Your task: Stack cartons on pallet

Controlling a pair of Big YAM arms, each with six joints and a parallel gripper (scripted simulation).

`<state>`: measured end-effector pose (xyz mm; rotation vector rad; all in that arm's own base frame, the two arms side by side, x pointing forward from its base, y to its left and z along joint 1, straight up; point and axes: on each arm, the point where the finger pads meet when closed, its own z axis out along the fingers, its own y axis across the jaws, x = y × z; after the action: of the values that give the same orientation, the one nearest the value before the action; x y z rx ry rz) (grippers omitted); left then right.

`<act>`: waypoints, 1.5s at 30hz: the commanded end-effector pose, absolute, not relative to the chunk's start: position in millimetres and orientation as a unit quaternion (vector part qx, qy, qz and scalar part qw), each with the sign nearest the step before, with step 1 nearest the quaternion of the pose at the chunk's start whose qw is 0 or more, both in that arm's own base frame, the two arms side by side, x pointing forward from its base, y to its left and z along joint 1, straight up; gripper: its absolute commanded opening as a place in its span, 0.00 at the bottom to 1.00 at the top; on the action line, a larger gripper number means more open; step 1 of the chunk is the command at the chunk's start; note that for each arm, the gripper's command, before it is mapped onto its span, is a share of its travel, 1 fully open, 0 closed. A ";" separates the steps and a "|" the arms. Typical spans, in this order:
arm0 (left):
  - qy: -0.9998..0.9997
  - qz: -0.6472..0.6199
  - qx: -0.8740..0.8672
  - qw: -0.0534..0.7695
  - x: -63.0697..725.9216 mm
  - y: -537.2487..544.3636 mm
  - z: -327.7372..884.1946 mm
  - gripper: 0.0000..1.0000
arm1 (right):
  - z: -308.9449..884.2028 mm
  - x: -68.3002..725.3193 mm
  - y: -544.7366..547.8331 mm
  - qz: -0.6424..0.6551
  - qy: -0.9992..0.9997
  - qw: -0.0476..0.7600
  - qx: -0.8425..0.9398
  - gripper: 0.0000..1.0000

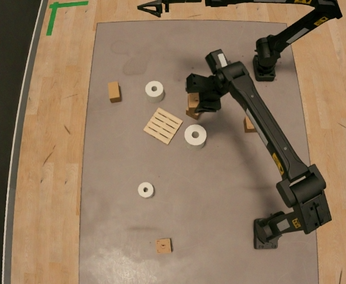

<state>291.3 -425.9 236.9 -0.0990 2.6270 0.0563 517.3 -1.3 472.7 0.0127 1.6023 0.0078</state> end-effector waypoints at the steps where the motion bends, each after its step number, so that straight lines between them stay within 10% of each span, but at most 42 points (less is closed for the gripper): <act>1: 0.966 0.017 -0.052 0.254 300.9 -435.7 248.8 0.50 | 498.3 518.2 -0.5 0.000 0.703 0.711 0.000 1.00; 45: 0.792 -0.562 -0.132 0.201 304.4 -428.6 251.7 0.50 | 498.3 518.2 -0.5 0.000 0.703 0.711 0.000 1.00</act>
<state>294.2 -427.2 234.8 -0.3564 2.2673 -1.5274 517.3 -1.3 472.7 0.0127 1.6023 0.0078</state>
